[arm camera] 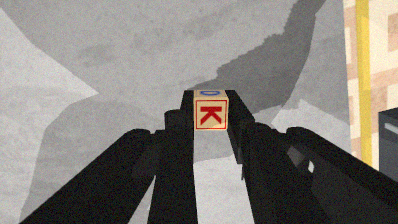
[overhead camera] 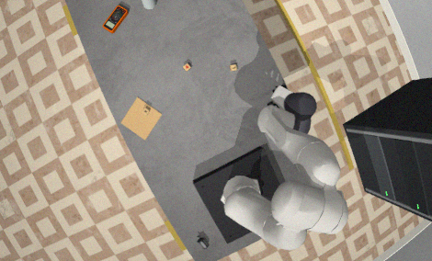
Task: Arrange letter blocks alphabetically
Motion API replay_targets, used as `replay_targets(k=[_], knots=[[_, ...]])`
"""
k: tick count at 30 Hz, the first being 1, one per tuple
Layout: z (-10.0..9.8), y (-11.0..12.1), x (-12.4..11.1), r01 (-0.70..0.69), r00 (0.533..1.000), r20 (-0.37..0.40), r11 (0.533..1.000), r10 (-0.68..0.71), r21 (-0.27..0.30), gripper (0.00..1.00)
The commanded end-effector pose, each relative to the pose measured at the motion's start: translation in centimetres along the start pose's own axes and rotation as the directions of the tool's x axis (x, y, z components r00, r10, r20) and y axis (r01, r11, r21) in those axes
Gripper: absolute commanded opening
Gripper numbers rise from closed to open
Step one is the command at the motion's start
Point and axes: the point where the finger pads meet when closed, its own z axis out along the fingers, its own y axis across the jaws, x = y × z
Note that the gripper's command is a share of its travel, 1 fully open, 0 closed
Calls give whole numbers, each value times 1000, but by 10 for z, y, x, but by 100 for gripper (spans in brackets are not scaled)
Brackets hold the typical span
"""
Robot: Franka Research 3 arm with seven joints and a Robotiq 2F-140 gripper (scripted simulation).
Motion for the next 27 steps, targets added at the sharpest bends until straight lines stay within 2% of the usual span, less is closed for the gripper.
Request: replay_targets(k=[1, 6, 11, 13, 21, 24, 27], knots=[[1, 0, 0, -4, 1000, 0, 1000, 4, 0, 22], [-5, 0, 0, -4, 1000, 0, 1000, 4, 0, 22], [-31, 0, 0, -4, 1000, 0, 1000, 4, 0, 22], [-31, 0, 0, -4, 1000, 0, 1000, 4, 0, 22], [-87, 0, 0, -4, 1000, 0, 1000, 4, 0, 22], [-97, 0, 0, -4, 1000, 0, 1000, 4, 0, 22], [-99, 0, 0, -4, 1000, 0, 1000, 4, 0, 22]])
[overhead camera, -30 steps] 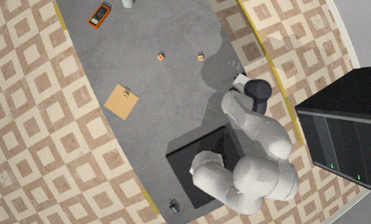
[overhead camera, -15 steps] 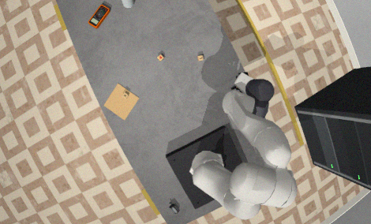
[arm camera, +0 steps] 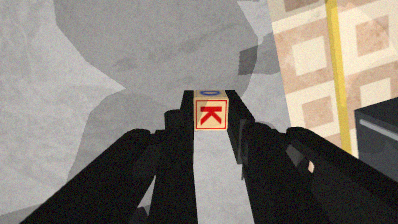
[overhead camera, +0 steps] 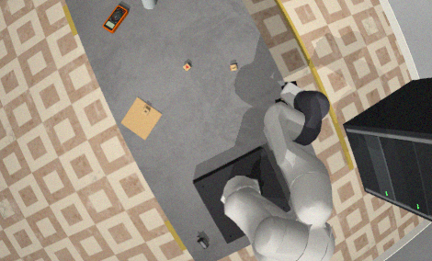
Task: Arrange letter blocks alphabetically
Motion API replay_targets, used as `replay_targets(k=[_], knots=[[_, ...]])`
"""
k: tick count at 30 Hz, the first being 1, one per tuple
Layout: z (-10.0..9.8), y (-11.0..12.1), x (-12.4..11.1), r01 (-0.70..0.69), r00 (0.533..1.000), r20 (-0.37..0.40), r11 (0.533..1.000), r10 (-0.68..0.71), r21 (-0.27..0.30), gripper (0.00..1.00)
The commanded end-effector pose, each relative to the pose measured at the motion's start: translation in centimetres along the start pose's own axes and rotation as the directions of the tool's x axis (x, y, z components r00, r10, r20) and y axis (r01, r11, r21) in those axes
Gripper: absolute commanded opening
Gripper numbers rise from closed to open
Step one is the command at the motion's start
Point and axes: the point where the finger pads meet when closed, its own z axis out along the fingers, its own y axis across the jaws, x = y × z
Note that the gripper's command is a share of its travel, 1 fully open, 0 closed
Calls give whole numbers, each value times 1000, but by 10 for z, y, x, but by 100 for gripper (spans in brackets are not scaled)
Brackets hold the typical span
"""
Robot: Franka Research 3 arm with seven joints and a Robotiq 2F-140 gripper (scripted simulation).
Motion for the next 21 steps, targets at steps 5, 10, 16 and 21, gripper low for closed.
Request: replay_targets(k=[5, 10, 16, 21], knots=[[1, -8, -12, 14, 999, 34, 1000, -15, 27, 22], [1, -8, -12, 16, 999, 35, 1000, -17, 27, 22], [1, -44, 19, 207, 977, 42, 978, -208, 27, 22], [2, -69, 37, 329, 943, 45, 944, -330, 29, 22]])
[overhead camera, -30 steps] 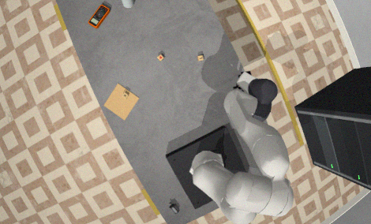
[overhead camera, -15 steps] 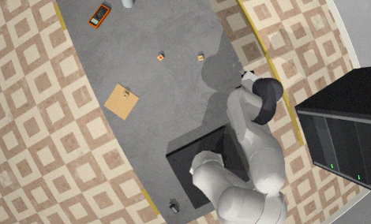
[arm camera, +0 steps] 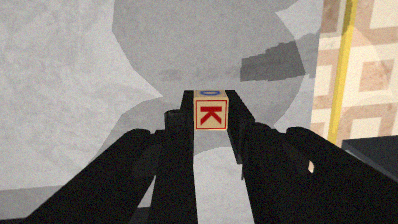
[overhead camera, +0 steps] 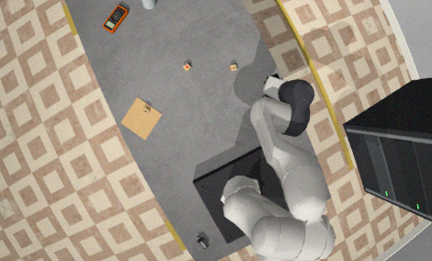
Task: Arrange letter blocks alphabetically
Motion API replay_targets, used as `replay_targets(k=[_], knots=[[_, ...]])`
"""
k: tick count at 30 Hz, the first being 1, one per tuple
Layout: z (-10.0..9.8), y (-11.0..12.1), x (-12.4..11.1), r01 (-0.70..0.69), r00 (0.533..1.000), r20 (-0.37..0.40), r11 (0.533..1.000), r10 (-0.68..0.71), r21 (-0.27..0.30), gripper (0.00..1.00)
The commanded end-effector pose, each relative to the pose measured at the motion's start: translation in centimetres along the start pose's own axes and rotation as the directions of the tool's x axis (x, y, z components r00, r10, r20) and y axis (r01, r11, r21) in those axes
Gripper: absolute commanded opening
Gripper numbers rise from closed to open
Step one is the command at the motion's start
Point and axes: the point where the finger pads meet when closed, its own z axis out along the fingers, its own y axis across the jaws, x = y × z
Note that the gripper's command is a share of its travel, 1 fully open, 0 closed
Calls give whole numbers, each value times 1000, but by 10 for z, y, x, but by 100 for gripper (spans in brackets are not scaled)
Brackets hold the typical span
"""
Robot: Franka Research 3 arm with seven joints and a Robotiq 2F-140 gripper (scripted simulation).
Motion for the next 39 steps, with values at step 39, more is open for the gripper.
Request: replay_targets(k=[39], knots=[[2, -223, 131, 847, 532, 33, 532, -846, 6, 22]])
